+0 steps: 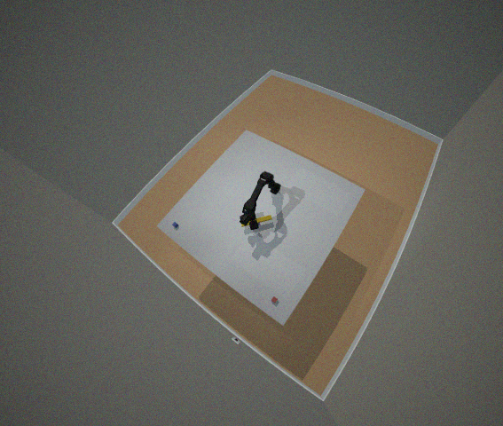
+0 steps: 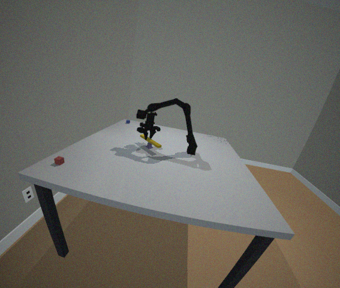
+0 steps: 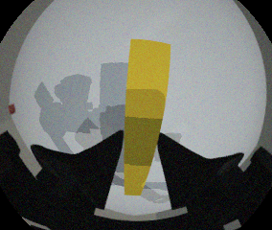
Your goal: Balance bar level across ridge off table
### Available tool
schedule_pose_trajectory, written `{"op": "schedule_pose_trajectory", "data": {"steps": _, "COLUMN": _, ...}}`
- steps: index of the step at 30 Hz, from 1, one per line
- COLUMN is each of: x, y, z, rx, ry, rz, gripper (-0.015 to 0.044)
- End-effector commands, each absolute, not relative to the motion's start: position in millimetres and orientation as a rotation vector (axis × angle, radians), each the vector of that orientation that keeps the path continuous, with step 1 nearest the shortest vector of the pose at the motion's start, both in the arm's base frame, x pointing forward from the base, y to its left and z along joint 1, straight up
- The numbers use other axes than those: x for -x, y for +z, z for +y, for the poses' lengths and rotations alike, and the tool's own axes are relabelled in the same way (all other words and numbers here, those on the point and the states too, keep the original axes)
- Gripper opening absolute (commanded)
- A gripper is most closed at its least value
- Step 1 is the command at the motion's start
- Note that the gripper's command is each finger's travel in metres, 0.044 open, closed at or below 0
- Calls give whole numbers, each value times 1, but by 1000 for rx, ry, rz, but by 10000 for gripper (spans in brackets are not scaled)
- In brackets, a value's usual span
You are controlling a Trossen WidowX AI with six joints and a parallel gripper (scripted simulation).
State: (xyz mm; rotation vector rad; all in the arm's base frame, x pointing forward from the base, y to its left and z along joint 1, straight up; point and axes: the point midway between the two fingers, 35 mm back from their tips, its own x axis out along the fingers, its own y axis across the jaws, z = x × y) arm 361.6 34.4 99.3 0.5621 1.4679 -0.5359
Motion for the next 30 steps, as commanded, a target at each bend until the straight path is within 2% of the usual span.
{"op": "schedule_pose_trajectory", "data": {"steps": 1, "x": -362, "y": 99, "z": 34, "rx": -562, "ry": -536, "rz": 1468, "gripper": 211}}
{"op": "schedule_pose_trajectory", "data": {"steps": 10, "x": -362, "y": 99, "z": 34, "rx": -562, "ry": -536, "rz": 1468, "gripper": 440}}
{"op": "schedule_pose_trajectory", "data": {"steps": 14, "x": -363, "y": 106, "z": 35, "rx": -562, "ry": -536, "rz": 1468, "gripper": 440}}
{"op": "schedule_pose_trajectory", "data": {"steps": 23, "x": -359, "y": 197, "z": 34, "rx": -563, "ry": -536, "rz": 1468, "gripper": 440}}
{"op": "schedule_pose_trajectory", "data": {"steps": 30, "x": -358, "y": 199, "z": 34, "rx": -563, "ry": -536, "rz": 1468, "gripper": 440}}
